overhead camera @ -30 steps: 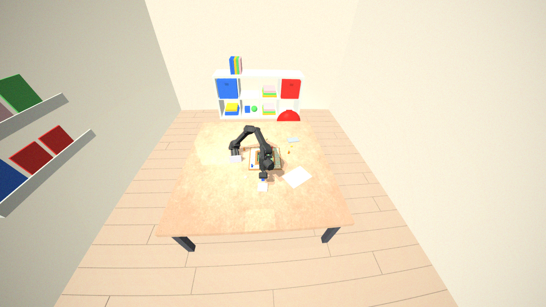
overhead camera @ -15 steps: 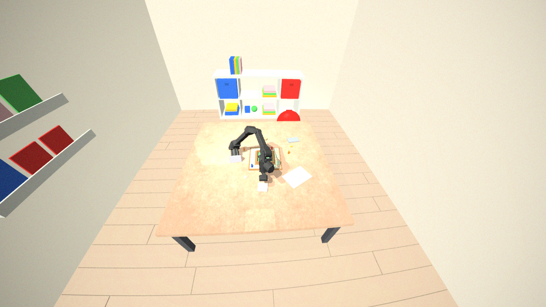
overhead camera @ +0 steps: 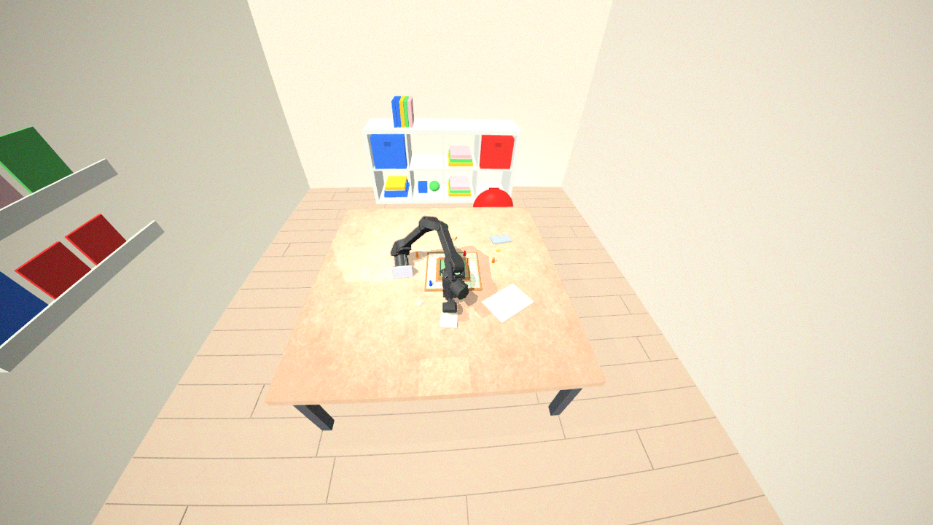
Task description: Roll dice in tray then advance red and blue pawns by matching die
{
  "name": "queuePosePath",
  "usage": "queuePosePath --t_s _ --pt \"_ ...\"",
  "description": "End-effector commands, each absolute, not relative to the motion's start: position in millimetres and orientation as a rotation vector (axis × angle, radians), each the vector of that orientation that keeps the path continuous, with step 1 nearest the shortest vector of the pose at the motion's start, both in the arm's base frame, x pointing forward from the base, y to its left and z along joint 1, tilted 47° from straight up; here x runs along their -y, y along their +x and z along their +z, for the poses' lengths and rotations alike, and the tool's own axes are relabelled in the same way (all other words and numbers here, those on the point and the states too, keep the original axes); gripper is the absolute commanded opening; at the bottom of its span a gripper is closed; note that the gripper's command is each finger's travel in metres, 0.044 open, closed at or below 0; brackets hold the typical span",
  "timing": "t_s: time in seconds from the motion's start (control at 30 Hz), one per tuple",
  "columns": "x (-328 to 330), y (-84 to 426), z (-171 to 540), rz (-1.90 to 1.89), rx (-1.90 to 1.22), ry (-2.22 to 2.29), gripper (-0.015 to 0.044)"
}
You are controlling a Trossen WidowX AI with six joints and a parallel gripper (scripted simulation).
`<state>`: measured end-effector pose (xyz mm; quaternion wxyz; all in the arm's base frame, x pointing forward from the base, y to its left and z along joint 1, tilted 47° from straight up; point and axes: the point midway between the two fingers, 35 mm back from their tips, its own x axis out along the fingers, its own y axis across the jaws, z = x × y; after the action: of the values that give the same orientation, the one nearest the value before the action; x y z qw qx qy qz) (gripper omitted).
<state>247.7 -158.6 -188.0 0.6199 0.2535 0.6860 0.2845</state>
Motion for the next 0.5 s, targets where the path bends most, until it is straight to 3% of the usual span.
queuePosePath --t_s 0.0,0.07,0.27,0.37,0.47 --pt "156.7 247.3 -188.4 0.651 -1.577 0.593 0.017" --pt "156.7 247.3 -188.4 0.651 -1.577 0.593 0.0118" --pt "156.7 247.3 -188.4 0.651 -1.577 0.593 0.0078" --pt "159.5 248.2 -186.2 0.651 -1.577 0.593 0.0" --pt "171.0 251.7 -176.2 0.65 -1.577 0.593 0.0"
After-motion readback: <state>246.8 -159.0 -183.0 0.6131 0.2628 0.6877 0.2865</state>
